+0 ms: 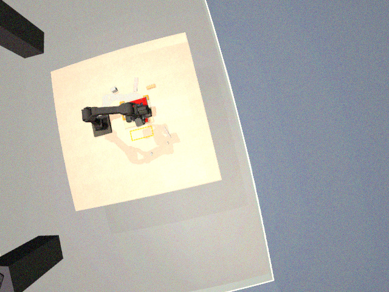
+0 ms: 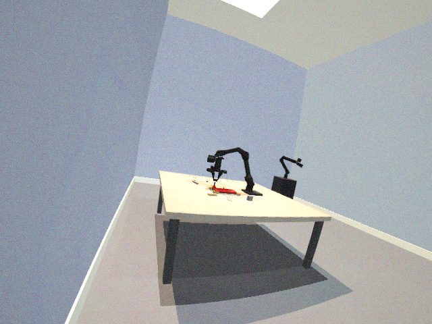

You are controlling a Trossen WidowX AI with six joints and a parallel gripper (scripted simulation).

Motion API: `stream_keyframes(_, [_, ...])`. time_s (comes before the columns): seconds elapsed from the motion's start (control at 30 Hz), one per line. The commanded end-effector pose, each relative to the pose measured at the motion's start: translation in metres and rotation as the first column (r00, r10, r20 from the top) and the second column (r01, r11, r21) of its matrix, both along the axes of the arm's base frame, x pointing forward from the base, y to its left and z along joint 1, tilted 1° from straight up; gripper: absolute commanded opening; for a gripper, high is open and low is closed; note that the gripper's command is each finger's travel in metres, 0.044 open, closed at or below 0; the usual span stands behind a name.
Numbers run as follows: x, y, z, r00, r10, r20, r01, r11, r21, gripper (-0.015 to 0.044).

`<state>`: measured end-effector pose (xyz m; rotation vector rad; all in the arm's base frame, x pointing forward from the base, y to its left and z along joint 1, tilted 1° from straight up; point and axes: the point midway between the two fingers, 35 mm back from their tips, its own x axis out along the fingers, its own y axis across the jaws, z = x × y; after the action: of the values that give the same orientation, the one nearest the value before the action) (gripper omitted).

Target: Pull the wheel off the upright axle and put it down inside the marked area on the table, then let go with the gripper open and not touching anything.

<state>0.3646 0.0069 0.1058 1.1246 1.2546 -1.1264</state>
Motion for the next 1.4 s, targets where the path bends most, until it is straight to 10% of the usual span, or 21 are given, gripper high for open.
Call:
stream_keyframes(0.0, [0.001, 0.000, 0.019, 1.000, -0.005, 0.018, 0.005, 1.000, -0.004, 0.0000])
stream_keyframes(1.37, [-0.047, -0.108, -0.013, 1.000, -0.005, 0.015, 0.005, 1.000, -0.012, 0.0000])
